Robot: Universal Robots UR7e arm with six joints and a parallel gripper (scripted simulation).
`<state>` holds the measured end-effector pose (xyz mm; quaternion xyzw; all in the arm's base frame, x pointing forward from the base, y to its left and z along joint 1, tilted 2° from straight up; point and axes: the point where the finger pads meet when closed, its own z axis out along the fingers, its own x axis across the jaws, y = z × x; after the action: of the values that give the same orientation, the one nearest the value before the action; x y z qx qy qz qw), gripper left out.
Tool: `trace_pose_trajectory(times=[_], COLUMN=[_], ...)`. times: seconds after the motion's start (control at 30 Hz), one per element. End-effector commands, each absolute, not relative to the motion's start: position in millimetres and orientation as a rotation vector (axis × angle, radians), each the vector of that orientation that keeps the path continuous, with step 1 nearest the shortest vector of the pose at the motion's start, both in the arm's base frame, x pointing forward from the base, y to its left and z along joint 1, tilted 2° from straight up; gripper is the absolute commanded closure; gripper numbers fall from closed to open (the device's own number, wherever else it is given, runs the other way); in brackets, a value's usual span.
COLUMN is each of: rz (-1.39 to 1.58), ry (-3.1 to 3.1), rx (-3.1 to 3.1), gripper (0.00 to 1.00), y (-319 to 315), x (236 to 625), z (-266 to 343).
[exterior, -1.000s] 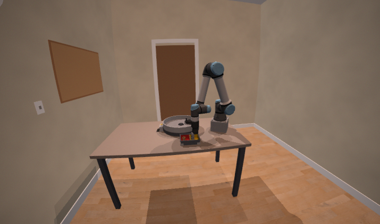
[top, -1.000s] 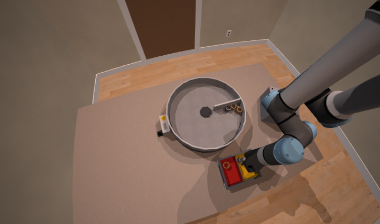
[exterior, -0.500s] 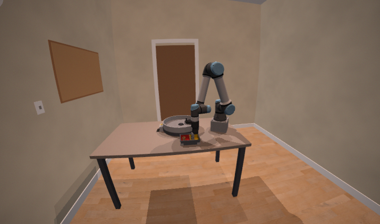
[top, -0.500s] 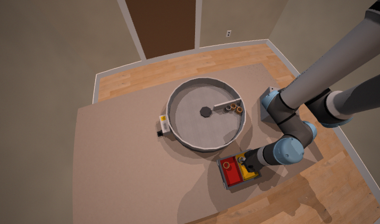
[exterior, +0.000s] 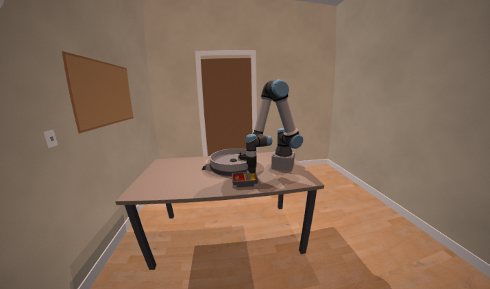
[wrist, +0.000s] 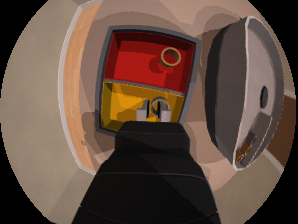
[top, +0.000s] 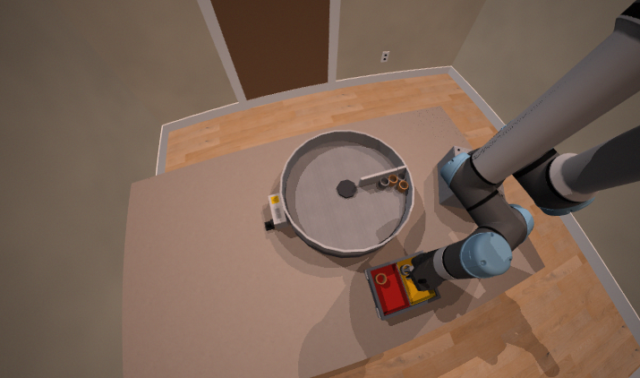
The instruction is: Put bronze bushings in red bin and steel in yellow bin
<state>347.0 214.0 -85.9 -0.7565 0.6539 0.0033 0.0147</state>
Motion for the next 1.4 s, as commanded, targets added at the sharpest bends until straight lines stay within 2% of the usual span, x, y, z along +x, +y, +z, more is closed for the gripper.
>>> trace_pose_trajectory(times=[0.0, 1.37], rz=[0.009, 0.009], ry=[2.034, 2.034], rx=[-2.354, -2.354], gripper=[0.58, 0.58], y=[214, 214], x=[347, 347], z=[-86, -72])
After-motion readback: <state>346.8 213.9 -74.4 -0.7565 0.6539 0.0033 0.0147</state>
